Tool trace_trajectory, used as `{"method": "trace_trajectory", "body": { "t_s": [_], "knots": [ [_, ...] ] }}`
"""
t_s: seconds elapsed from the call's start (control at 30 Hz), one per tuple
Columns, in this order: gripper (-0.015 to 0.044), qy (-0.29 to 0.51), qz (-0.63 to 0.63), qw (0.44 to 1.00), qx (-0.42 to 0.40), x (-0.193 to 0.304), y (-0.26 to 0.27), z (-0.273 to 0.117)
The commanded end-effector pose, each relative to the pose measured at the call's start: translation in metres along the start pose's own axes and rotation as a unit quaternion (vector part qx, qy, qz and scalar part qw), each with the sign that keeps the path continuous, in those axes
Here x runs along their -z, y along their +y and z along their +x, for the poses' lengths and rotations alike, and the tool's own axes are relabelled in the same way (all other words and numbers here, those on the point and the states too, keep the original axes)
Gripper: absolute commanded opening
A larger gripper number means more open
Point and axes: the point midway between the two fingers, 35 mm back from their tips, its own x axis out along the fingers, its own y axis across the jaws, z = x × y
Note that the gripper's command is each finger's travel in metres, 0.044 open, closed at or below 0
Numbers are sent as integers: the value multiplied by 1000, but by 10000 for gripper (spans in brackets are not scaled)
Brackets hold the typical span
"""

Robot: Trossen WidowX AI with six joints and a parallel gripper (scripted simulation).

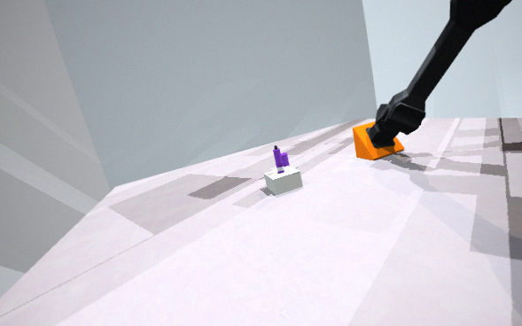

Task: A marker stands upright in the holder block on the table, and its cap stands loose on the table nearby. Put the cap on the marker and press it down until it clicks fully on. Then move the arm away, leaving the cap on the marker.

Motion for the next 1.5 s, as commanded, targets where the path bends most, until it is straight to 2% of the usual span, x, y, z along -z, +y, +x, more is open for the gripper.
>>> {"method": "trace_trajectory", "body": {
  "t_s": [0.0, 0.13, 0.37, 0.63, 0.83, 1.07, 1.27, 1.47],
  "knots": [
    [238, 4, -33, 997, 64, -2, -52, 9],
    [238, 19, -21, 992, 120, -2, -107, 10],
    [238, 40, -69, 970, 228, -11, -197, -4],
    [238, 96, -114, 913, 380, -25, -329, -67],
    [238, 155, -120, 860, 471, -28, -410, -141],
    [238, 234, -96, 800, 544, -19, -480, -246],
    [238, 303, -50, 759, 574, 3, -515, -346],
    [238, 363, 16, 739, 568, 42, -525, -445]
  ]
}}
